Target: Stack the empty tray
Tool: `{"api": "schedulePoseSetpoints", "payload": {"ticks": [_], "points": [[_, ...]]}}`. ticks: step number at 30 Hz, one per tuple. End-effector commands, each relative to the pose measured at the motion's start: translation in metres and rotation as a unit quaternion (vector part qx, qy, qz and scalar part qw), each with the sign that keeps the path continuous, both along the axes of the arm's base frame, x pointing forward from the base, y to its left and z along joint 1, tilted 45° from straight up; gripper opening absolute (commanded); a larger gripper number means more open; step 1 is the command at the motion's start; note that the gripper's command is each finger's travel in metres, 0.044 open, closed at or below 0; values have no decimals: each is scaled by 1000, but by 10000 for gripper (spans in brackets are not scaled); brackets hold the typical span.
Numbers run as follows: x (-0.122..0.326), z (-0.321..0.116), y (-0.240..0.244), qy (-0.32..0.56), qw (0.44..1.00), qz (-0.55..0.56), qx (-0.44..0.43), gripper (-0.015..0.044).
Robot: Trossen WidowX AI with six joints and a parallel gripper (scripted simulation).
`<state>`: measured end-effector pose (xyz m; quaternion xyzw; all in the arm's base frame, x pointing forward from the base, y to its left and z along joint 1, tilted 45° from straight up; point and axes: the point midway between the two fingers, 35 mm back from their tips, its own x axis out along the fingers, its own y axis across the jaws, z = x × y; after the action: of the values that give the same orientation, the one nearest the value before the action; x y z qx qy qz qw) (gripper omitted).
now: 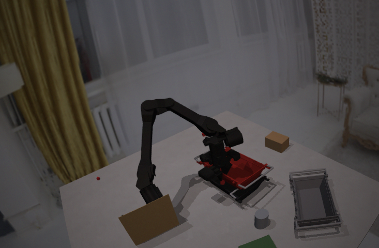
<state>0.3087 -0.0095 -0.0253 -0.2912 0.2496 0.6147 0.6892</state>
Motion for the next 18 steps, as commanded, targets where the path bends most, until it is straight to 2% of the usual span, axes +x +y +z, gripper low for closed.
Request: {"api": "schedulePoseSetpoints", "payload": {"ticks": [1,16,18], "points": [[-7,-5,7,19,1000,6,1,0],[-7,-5,7,19,1000,6,1,0],[-7,-5,7,19,1000,6,1,29]]}}
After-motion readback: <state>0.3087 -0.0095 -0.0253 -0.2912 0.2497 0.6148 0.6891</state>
